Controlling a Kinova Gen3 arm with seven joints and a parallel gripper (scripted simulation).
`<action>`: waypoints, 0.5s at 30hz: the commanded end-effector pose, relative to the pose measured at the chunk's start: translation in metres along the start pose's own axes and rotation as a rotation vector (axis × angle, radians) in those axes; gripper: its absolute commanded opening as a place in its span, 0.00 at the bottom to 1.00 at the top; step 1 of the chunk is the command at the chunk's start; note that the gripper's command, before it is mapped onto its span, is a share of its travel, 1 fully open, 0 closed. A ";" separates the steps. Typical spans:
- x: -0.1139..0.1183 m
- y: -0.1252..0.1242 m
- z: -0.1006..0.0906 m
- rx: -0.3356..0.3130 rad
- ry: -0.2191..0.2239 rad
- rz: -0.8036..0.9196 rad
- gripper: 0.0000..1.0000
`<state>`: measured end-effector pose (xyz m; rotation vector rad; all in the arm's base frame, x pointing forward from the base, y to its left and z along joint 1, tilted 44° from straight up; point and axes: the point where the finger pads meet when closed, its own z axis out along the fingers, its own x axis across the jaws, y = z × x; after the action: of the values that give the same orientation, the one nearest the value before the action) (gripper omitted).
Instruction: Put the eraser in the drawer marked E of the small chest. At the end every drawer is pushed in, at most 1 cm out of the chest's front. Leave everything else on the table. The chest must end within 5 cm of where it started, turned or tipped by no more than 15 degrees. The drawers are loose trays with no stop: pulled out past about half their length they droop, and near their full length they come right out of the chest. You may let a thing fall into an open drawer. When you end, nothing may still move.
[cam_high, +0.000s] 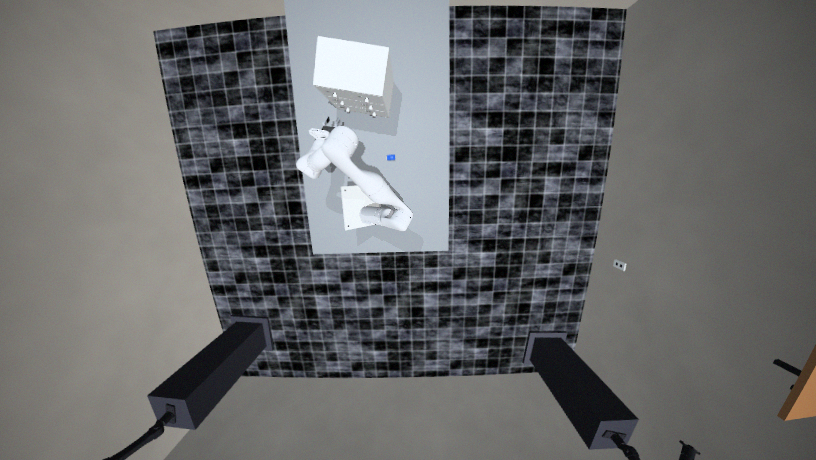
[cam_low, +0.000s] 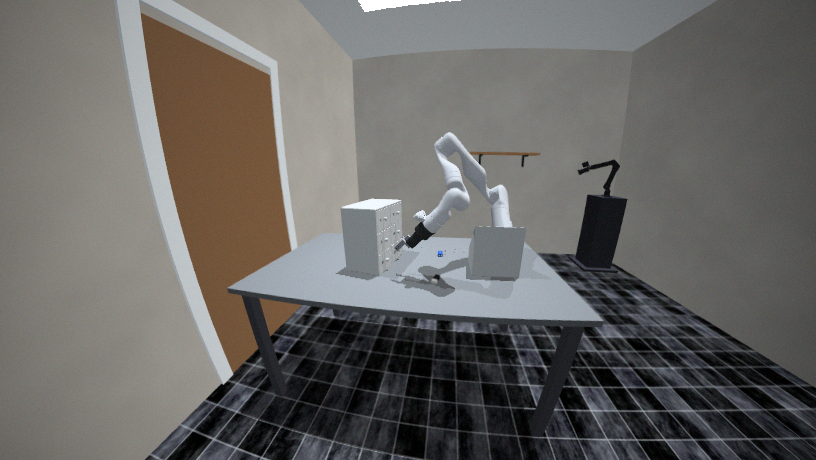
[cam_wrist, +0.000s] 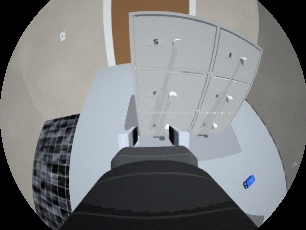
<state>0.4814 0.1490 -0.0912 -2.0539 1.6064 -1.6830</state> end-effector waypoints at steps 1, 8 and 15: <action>0.001 -0.011 -0.002 -0.003 -0.003 0.023 1.00; 0.001 -0.012 -0.011 -0.090 -0.004 0.023 1.00; 0.001 -0.014 -0.020 -0.179 -0.005 0.023 1.00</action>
<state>0.4703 0.1600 -0.0818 -2.1292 1.8016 -1.5974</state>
